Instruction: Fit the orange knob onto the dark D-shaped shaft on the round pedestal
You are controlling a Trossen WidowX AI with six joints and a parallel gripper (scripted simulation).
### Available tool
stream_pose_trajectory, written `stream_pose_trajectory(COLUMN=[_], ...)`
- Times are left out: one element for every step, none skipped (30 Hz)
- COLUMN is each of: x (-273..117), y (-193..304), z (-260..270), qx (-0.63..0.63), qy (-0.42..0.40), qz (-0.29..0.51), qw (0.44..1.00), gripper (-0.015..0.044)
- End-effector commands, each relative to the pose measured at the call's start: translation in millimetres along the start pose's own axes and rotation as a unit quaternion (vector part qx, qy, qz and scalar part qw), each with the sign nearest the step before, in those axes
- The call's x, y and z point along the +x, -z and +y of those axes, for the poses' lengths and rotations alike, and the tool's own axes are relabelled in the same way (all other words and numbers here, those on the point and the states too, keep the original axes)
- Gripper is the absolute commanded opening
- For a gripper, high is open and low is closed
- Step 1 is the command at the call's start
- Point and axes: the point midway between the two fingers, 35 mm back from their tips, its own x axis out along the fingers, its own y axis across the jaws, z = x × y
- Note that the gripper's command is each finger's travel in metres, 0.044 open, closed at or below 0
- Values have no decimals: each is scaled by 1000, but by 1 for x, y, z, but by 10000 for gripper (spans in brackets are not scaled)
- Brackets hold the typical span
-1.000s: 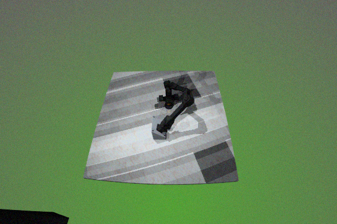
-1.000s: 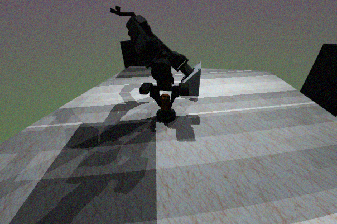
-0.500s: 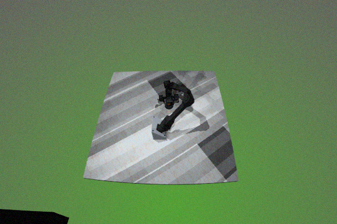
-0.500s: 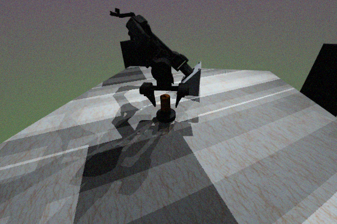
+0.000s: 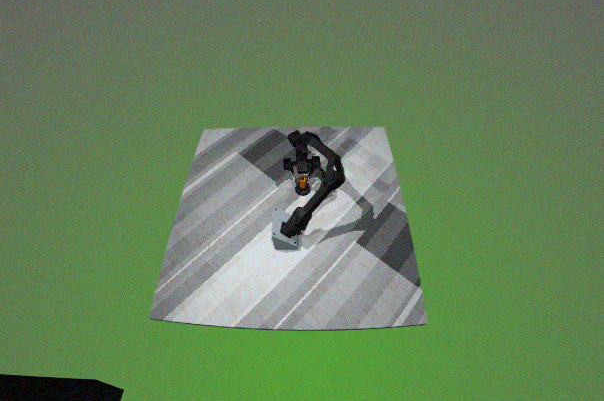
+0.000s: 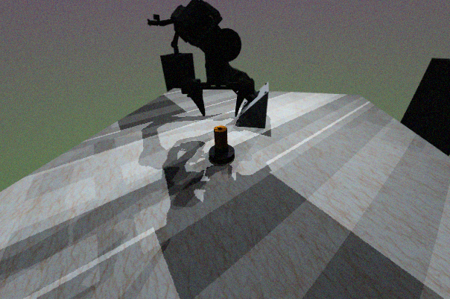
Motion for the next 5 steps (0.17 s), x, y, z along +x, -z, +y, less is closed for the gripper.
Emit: stream_pose_trajectory(x=[-3,-3,-3,-3,-3], y=[-1,-1,-1,-1,-1], z=[2,2,2,2,2], qx=[5,5,5,5,5], qy=[1,1,1,1,1], qz=[-6,-6,-6,-6,-6], qw=[1000,1000,1000,1000,1000], gripper=[440,440,440,440,440])
